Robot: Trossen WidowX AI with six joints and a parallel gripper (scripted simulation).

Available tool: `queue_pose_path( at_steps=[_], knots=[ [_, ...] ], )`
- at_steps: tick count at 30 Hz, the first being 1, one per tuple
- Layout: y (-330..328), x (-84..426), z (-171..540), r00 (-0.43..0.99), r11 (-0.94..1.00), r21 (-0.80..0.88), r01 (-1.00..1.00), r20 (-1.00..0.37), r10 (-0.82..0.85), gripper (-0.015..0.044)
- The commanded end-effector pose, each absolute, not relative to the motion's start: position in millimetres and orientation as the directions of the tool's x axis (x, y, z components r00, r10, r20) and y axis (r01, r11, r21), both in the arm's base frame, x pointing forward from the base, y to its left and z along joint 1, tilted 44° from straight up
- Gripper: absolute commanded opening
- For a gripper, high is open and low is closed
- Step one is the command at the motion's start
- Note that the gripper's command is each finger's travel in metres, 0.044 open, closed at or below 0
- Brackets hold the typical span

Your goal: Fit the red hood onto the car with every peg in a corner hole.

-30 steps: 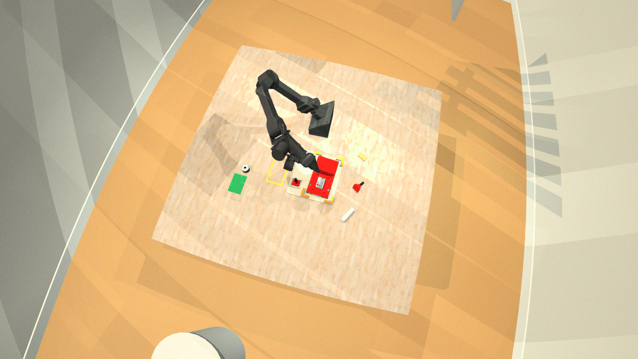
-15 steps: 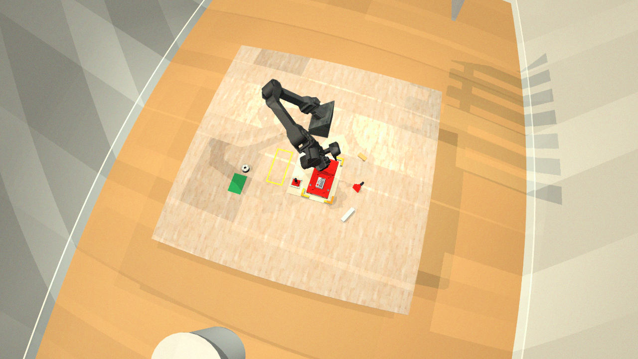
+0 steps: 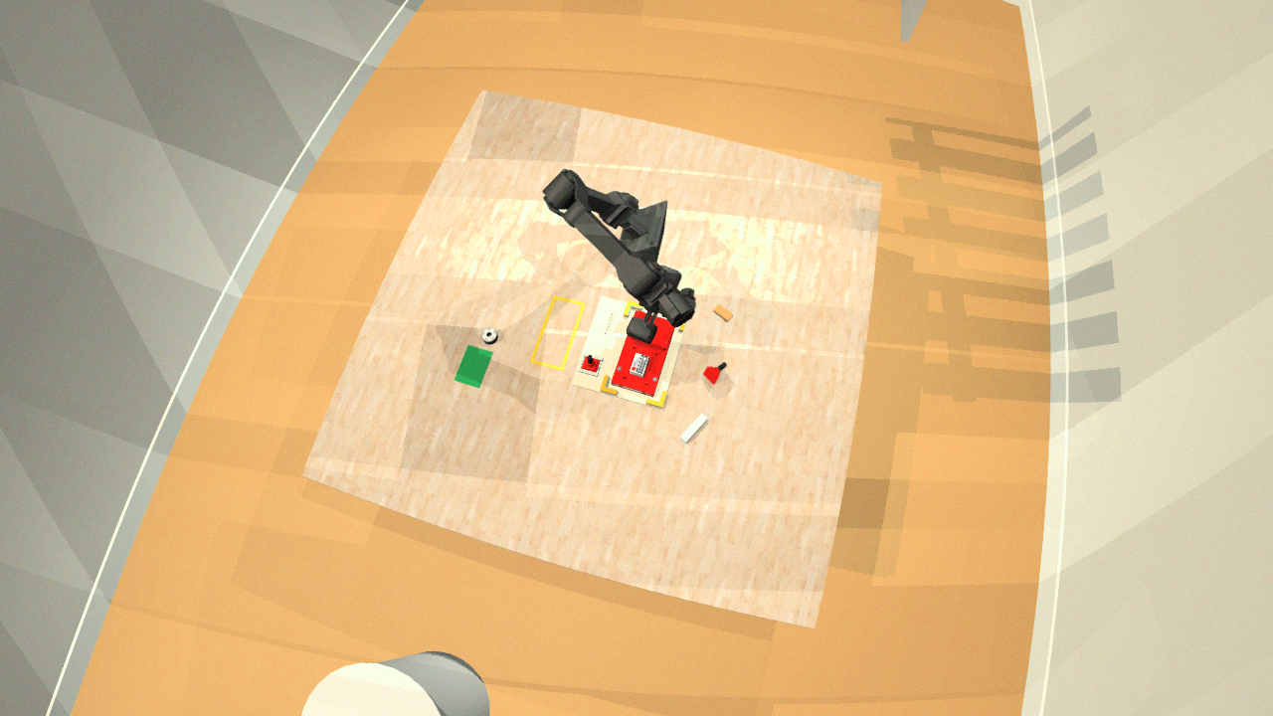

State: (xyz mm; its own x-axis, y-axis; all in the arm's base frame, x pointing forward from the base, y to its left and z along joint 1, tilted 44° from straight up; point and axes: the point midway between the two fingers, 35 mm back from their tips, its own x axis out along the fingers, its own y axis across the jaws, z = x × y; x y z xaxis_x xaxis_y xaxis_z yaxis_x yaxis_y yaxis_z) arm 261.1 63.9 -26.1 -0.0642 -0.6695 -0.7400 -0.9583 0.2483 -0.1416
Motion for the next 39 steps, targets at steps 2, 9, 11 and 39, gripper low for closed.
queue_pose_path(
  at_steps=[2, 9, 11, 39],
  knots=[
    [65.2, 264.3, -24.2, -0.05, 0.202, -0.124, -0.971, -0.726, -0.686, 0.044],
    [64.2, 264.4, -25.4, -0.05, 0.202, -0.124, -0.971, -0.726, -0.686, 0.044],
    [63.3, 264.5, -26.4, -0.05, 0.202, -0.124, -0.971, -0.726, -0.686, 0.044],
    [51.1, 264.1, -40.6, -0.05, 0.202, -0.124, -0.971, -0.726, -0.686, 0.044]
  ],
)
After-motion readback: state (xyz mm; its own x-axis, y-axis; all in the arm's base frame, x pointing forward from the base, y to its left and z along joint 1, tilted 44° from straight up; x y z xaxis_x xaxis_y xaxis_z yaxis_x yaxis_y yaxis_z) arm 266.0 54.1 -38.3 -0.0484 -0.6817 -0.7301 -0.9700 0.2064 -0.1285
